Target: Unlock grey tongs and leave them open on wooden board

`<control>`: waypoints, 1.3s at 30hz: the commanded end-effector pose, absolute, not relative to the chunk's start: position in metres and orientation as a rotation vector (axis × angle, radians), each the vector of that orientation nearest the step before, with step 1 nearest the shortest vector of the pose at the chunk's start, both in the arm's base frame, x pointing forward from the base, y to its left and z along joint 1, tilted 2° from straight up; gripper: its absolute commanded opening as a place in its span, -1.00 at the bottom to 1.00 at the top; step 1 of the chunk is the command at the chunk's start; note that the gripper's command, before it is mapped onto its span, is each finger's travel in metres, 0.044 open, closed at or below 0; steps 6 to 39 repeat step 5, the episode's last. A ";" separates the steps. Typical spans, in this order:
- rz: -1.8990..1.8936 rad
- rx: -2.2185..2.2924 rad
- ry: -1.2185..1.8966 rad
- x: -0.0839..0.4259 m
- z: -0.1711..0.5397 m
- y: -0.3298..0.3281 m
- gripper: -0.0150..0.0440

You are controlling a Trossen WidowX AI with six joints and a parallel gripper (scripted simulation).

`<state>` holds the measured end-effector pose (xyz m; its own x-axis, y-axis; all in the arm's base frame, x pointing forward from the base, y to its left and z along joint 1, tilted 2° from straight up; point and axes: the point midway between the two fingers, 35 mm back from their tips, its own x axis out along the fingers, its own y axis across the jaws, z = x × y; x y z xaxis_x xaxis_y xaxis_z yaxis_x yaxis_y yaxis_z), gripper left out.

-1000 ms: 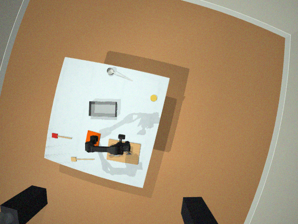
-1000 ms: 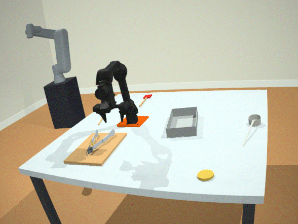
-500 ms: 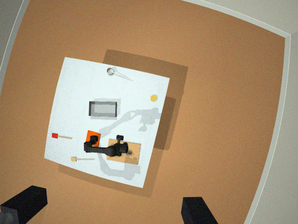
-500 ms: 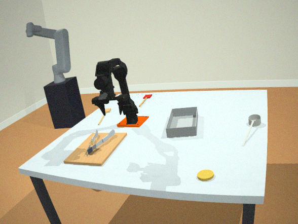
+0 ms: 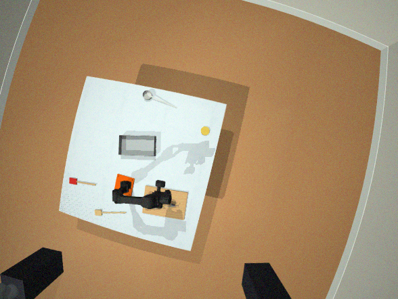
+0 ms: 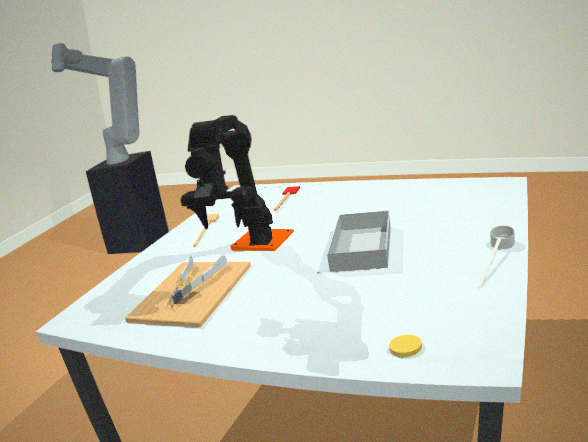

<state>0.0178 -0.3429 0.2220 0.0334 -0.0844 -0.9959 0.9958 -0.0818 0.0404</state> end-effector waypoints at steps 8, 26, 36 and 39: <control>-1.284 1.230 1.076 0.018 0.223 -0.343 1.00; -1.284 1.230 1.076 0.018 0.223 -0.343 1.00; -1.284 1.230 1.076 0.018 0.223 -0.343 1.00; -1.284 1.230 1.076 0.018 0.223 -0.343 1.00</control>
